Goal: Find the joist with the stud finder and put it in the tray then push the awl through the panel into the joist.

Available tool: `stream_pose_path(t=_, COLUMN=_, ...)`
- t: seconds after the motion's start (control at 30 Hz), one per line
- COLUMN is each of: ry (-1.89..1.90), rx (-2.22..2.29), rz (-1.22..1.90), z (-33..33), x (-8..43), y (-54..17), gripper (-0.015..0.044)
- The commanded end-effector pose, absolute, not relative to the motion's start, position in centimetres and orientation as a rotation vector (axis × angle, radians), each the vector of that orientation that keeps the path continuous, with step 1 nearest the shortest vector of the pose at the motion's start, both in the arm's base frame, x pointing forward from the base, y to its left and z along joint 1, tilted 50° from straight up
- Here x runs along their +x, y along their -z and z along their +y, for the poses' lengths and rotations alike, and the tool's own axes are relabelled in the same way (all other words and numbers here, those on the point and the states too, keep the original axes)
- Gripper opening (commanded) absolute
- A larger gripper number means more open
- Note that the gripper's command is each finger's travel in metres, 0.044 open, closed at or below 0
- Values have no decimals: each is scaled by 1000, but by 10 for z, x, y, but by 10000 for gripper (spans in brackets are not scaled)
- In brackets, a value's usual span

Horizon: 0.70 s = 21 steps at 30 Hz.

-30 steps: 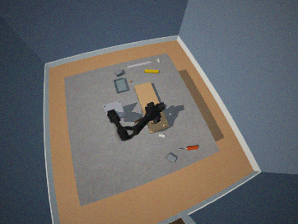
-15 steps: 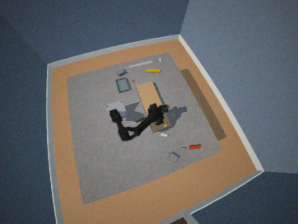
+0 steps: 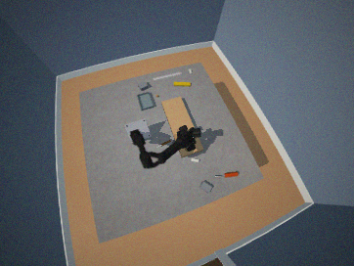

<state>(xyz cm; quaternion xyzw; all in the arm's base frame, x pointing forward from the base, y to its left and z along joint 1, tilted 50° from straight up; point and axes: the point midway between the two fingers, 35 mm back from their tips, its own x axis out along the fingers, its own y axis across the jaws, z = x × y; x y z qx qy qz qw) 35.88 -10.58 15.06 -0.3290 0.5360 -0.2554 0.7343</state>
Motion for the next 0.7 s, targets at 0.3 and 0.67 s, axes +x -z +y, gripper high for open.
stream_pose_path(t=0.3, ry=577, rx=-721, rz=1174, z=-122, x=358, y=-169, gripper=0)
stream_pose_path(t=0.67, ry=577, rx=-721, rz=1174, z=-131, x=358, y=-180, gripper=0)
